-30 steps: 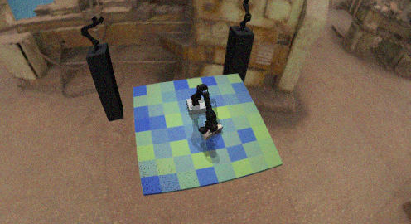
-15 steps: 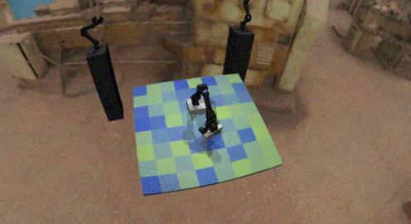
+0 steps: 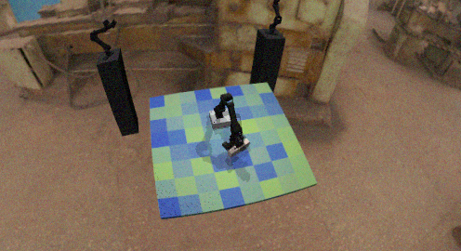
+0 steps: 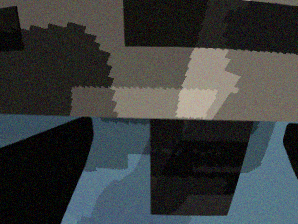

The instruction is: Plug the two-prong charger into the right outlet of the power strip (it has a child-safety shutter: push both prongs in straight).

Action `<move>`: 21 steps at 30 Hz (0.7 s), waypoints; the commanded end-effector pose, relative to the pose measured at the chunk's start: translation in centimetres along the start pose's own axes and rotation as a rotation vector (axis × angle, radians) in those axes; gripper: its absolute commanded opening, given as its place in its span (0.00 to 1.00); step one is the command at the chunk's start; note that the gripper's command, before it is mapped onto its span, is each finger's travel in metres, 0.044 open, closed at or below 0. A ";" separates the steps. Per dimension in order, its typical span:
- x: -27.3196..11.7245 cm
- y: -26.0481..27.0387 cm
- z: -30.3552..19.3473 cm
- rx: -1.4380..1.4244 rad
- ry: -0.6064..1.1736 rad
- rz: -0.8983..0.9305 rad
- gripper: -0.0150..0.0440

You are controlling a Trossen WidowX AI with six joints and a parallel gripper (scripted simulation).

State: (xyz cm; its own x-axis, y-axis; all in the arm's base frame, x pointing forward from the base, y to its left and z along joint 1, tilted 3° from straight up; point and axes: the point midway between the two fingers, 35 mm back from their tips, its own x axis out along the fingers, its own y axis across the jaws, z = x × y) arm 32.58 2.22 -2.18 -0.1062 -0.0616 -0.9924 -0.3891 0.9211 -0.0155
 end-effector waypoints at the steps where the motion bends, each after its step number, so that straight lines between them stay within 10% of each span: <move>1: 0.1 0.1 -0.2 -0.006 -0.004 0.003 1.00; 21: 0.1 0.1 -0.7 -0.006 -0.019 0.003 1.00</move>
State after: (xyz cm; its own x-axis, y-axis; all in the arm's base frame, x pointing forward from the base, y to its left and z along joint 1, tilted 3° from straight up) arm 32.11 1.99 -2.18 -0.0907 -0.0576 -0.9942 -0.3890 0.9211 -0.0178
